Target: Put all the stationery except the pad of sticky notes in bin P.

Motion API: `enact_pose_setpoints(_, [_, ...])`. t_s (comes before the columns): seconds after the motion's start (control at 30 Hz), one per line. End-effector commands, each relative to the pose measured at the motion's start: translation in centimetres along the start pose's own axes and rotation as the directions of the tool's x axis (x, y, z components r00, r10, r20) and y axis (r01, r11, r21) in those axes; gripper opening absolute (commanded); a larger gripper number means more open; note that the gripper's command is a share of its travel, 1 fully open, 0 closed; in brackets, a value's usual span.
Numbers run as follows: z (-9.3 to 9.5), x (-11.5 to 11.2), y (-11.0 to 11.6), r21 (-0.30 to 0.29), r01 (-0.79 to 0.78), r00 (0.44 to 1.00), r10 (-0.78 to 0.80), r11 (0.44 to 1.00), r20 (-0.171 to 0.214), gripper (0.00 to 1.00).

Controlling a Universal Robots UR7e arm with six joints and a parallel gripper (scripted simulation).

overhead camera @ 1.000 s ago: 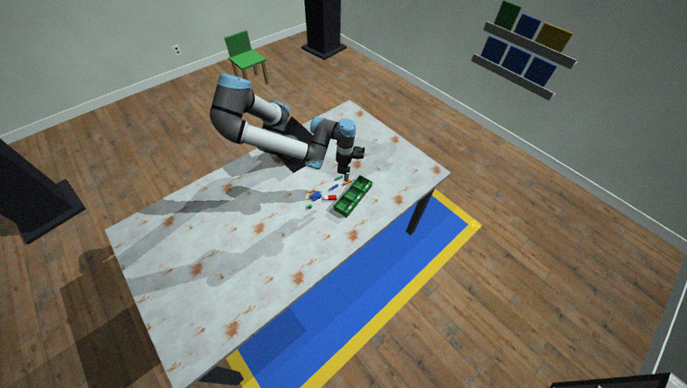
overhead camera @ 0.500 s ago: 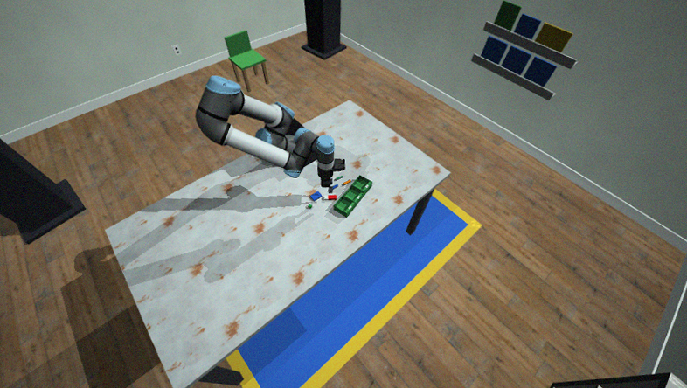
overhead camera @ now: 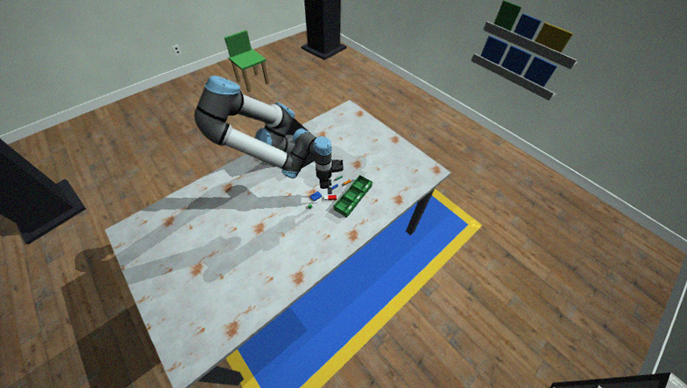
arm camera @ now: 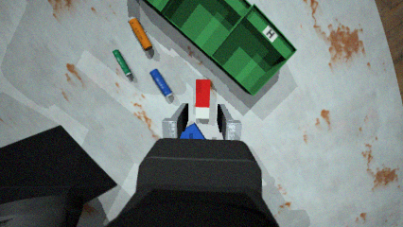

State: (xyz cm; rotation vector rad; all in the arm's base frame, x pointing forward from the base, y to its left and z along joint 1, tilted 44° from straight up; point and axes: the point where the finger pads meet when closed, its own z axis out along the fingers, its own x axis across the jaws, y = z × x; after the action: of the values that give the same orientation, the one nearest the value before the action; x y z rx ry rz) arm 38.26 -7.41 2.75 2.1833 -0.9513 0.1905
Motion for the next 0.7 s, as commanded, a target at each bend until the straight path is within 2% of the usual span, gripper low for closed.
enact_pose_setpoints(0.0, [-0.02,-0.05,-0.17,0.001,0.0,1.0,0.0,1.0,-0.001,0.75])
enact_pose_setpoints(0.67, [-0.02,-0.14,-0.36,0.001,0.0,1.0,0.0,1.0,-0.001,0.75])
